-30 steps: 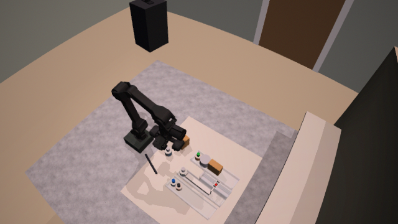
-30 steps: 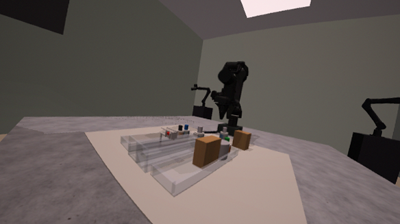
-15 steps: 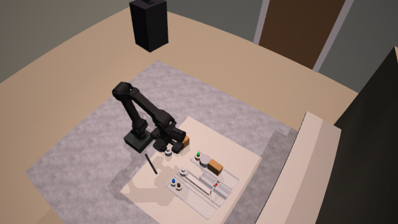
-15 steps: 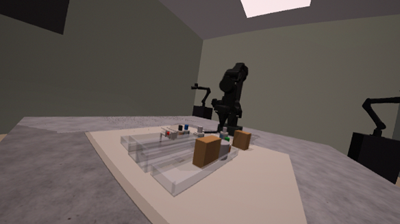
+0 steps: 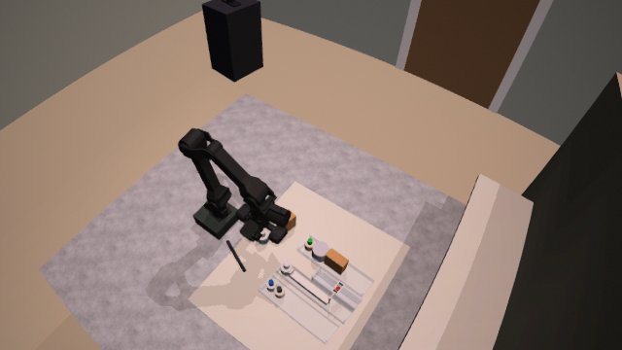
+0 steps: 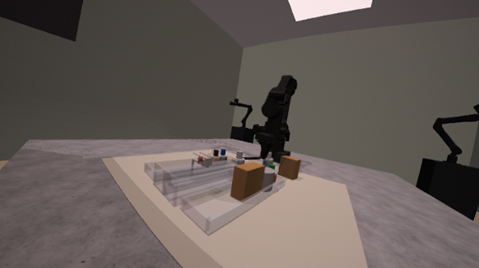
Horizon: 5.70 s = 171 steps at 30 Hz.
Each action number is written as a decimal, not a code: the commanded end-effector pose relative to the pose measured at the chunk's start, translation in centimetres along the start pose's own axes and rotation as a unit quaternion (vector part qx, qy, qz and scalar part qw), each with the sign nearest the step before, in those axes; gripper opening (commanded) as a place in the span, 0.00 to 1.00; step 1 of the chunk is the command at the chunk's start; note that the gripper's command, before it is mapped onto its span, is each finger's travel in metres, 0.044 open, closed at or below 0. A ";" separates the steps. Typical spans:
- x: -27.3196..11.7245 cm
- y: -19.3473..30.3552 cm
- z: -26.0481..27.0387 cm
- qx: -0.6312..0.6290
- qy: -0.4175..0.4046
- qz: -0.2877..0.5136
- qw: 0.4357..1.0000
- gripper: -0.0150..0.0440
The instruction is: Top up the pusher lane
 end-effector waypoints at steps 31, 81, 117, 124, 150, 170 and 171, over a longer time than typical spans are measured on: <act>0.0 0.3 0.2 0.002 0.003 0.001 1.000 0.26; -6.1 -2.1 6.0 -0.443 0.000 0.000 0.897 0.25; -1.2 -5.2 9.5 -0.677 0.000 -0.001 0.736 0.25; -1.2 -5.2 9.7 -0.677 0.000 -0.001 0.736 0.25; -1.2 -5.3 10.6 -0.677 0.000 -0.002 0.736 0.25; -1.2 -5.4 11.3 -0.677 0.000 -0.002 0.736 0.25; -1.2 -5.4 11.3 -0.677 0.000 -0.002 0.736 0.25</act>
Point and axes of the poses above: the point midway between the two fingers, 35 mm back from their tips, its own x axis out along the fingers, its own z axis across the jaws, y = z × x, the point moved 8 cm from there along -x, back along the fingers, and after that the axes turned 2 degrees about -x, right-handed, at the moved point
